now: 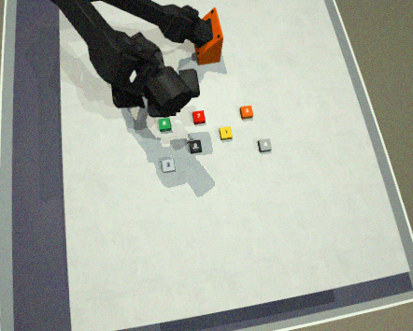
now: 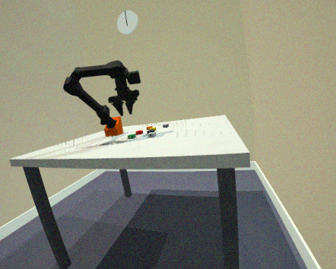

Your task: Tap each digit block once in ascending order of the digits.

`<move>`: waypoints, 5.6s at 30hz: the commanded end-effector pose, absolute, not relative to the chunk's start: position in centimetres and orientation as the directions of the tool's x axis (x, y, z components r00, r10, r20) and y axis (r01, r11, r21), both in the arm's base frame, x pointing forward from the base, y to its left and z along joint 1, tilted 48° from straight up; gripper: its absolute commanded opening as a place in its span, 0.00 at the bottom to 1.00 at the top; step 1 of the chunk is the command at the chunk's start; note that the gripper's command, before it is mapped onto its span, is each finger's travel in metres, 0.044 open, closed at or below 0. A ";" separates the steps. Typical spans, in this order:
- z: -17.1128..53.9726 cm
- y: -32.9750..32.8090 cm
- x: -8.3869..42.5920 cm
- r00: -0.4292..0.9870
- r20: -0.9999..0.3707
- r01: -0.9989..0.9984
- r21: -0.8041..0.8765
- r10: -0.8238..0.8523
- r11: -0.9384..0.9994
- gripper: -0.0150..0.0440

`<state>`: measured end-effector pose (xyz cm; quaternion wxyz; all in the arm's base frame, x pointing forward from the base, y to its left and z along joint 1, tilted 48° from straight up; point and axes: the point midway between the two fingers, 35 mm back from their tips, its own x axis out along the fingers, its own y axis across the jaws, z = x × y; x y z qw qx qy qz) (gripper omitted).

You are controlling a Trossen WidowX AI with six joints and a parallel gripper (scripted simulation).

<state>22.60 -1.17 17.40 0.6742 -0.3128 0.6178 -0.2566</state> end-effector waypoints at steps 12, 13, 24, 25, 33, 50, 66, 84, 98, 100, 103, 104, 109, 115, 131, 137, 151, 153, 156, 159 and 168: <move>9.6 5.9 22.6 0.105 -0.671 -0.039 -0.740 -0.734 0.671 0.93; 9.6 5.9 22.6 0.105 -0.671 -0.039 -0.740 -0.734 0.671 0.93; 9.6 5.9 22.6 0.105 -0.671 -0.039 -0.740 -0.734 0.671 0.93; 9.6 5.9 22.6 0.105 -0.671 -0.039 -0.740 -0.734 0.671 0.93; 8.8 7.0 23.7 0.105 -0.672 -0.038 -0.740 -0.733 0.672 0.93; 4.9 10.9 27.3 0.108 -0.674 -0.036 -0.737 -0.731 0.675 0.93; 0.7 14.4 23.8 0.107 -0.678 -0.038 -0.733 -0.727 0.679 0.93; -0.1 14.9 23.0 0.107 -0.677 -0.037 -0.734 -0.728 0.678 0.93; -1.2 17.9 29.8 0.110 -0.680 -0.034 -0.732 -0.725 0.681 0.93; -1.6 18.3 31.6 0.111 -0.679 -0.033 -0.732 -0.725 0.681 0.93; -2.1 18.6 33.6 0.112 -0.679 -0.031 -0.733 -0.726 0.680 0.93; -2.2 18.6 33.7 0.112 -0.678 -0.031 -0.733 -0.726 0.680 0.93; -2.2 18.6 33.7 0.112 -0.678 -0.031 -0.733 -0.726 0.680 0.93; -2.2 18.6 33.7 0.112 -0.678 -0.031 -0.733 -0.726 0.680 0.93; 4.5 13.3 34.0 0.111 -0.681 -0.036 -0.731 -0.724 0.682 0.93; 10.6 6.9 32.1 0.110 -0.675 -0.036 -0.736 -0.730 0.676 0.93; 12.7 4.3 30.7 0.108 -0.670 -0.035 -0.741 -0.734 0.671 0.93; 12.7 4.3 30.7 0.108 -0.670 -0.035 -0.741 -0.734 0.671 0.93; 12.7 4.3 30.7 0.108 -0.670 -0.035 -0.741 -0.734 0.671 0.93; 12.7 4.3 30.7 0.108 -0.670 -0.035 -0.741 -0.734 0.671 0.93; 17.7 0.4 34.3 0.110 -0.671 -0.034 -0.740 -0.733 0.672 0.93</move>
